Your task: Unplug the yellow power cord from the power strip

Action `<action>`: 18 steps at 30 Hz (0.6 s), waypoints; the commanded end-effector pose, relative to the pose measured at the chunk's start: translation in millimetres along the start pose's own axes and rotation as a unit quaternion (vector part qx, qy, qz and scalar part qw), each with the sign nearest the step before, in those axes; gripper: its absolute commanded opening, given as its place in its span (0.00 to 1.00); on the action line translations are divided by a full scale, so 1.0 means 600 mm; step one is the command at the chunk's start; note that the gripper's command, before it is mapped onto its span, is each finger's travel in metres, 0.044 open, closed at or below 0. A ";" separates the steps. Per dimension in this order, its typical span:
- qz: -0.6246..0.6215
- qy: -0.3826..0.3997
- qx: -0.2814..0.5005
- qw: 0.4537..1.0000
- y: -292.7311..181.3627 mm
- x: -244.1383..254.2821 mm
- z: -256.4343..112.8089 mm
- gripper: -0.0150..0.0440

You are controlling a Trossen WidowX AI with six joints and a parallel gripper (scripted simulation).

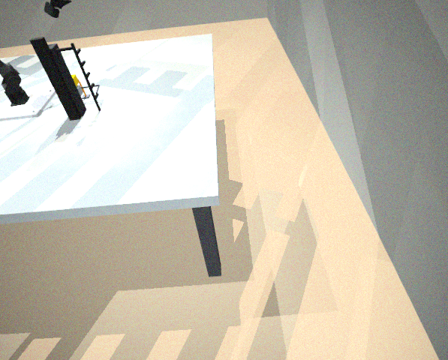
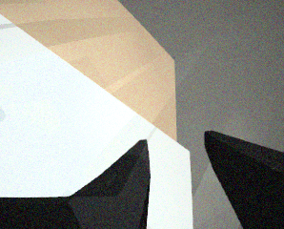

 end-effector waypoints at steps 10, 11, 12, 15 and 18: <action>0.137 0.209 0.294 0.923 -0.307 0.140 -0.084 0.53; 0.149 0.228 0.309 0.911 -0.324 0.154 -0.098 0.53; 0.161 0.246 0.323 0.899 -0.339 0.168 -0.113 0.53; 0.202 0.303 0.359 0.860 -0.378 0.211 -0.161 0.53; 0.239 0.363 0.379 0.817 -0.403 0.254 -0.211 0.53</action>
Point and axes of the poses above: the point midway between the two fingers, 35 mm back from their tips, its own z axis out along the fingers, its own x axis across the jaws, y = z × x, the point moved 2 cm from there along -z, back along the fingers, and after that the axes turned 2 degrees about -z, right-handed, at the moved point
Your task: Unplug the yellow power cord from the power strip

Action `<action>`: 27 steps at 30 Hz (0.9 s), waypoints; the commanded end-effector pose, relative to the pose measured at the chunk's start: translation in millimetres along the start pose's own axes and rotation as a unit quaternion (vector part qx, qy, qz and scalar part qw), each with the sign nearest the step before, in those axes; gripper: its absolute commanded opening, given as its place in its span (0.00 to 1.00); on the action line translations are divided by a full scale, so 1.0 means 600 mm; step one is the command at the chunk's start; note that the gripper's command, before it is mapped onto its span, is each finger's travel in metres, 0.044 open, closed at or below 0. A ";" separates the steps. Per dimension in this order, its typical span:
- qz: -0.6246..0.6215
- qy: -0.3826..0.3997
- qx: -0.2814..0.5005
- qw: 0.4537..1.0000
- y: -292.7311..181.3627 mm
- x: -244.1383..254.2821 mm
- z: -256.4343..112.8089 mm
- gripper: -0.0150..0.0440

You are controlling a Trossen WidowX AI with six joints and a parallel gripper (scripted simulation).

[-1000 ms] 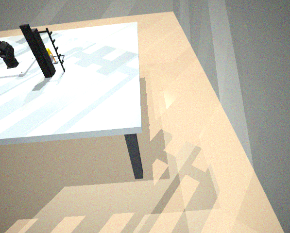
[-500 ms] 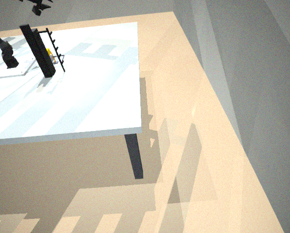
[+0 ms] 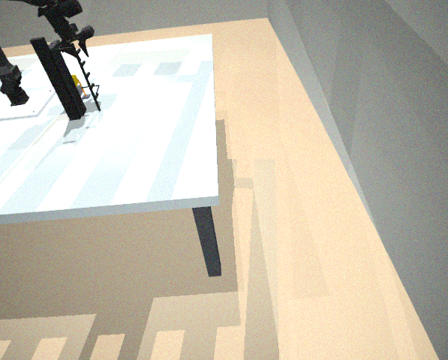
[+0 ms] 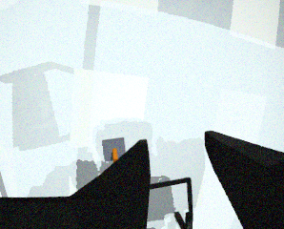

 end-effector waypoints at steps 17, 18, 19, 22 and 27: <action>0.038 0.118 0.052 0.991 -0.099 0.056 0.016 0.53; 0.038 0.118 0.052 0.991 -0.101 0.057 0.015 0.53; 0.038 0.118 0.052 0.991 -0.104 0.057 0.015 0.53; 0.038 0.118 0.052 0.991 -0.112 0.058 0.014 0.53; 0.038 0.118 0.053 0.991 -0.126 0.059 0.012 0.53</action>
Point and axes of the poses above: the point midway between the two fingers, 35 mm back from their tips, its own z axis out along the fingers, its own x axis across the jaws, y = z × x, the point moved 2 cm from there along -z, back along the fingers, and after that the axes turned 2 degrees about -z, right-handed, at the moved point
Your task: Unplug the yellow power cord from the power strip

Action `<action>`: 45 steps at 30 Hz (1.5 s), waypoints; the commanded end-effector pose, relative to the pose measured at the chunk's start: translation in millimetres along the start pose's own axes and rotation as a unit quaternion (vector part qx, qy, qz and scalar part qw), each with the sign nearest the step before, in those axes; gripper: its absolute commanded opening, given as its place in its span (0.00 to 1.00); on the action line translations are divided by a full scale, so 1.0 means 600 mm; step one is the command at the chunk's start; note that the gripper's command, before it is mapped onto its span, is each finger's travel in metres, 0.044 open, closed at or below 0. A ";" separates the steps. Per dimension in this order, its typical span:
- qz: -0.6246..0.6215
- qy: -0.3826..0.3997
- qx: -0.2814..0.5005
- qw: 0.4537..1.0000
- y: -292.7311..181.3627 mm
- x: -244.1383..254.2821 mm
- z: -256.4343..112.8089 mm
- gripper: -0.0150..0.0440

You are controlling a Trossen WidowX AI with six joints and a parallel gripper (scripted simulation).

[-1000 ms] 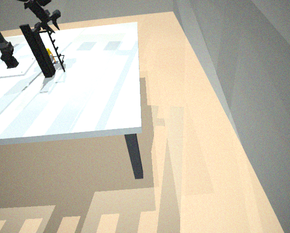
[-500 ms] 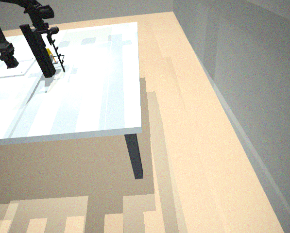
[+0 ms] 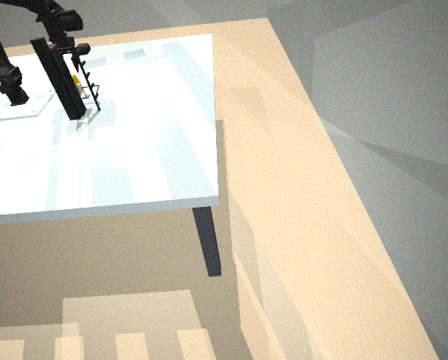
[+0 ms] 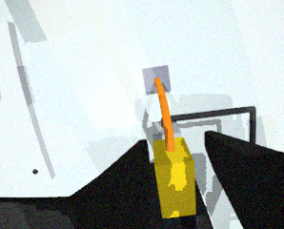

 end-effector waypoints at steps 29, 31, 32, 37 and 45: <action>-0.002 0.002 0.003 1.000 -0.044 0.005 0.020 0.53; -0.002 0.002 0.003 1.000 -0.044 0.005 0.020 0.53; -0.002 0.002 0.003 1.000 -0.044 0.005 0.020 0.53; 0.001 0.000 0.002 1.000 -0.044 0.003 0.016 0.35; 0.001 0.000 0.002 1.000 -0.044 0.003 0.016 0.26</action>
Point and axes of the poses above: the point midway between the two fingers, 35 mm back from their tips, its own z axis out along the fingers, its own x axis across the jaws, y = z × x, the point moved 2 cm from there along -z, back along the fingers, and after that the axes turned 2 degrees about -z, right-handed, at the moved point
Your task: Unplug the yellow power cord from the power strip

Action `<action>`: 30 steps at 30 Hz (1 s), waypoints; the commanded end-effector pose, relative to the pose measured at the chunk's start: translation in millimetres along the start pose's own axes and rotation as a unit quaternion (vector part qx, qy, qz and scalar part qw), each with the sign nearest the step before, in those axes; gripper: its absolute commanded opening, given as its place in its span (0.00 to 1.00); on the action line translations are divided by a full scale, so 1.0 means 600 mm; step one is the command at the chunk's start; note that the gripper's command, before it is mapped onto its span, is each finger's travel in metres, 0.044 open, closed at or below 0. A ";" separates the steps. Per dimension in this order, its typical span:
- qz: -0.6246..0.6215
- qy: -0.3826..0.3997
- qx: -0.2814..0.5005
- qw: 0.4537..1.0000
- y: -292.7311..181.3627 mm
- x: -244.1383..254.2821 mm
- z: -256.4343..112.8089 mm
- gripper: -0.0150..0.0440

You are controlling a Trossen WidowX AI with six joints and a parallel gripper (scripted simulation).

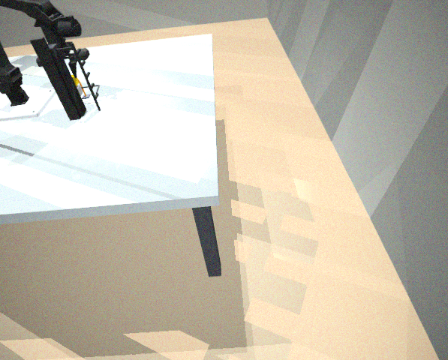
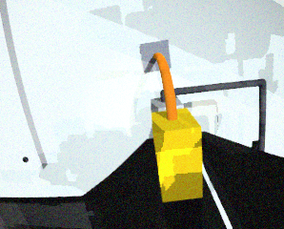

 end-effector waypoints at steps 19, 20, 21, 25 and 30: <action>0.000 -0.001 -0.001 1.000 0.045 -0.006 0.000 0.25; 0.000 -0.001 -0.001 1.000 0.048 -0.006 0.000 0.25; 0.000 -0.001 -0.001 1.000 0.051 -0.006 0.000 0.25; 0.000 0.000 -0.002 1.000 0.062 -0.006 0.000 0.25; -0.001 0.000 -0.002 1.000 0.076 -0.005 -0.001 0.25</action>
Point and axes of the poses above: the point midway between the two fingers, 35 mm back from their tips, its own z axis out along the fingers, its own x axis across the jaws, y = z × x, the point moved 2 cm from there along -z, back along the fingers, and after that the axes turned 2 degrees about -z, right-handed, at the moved point
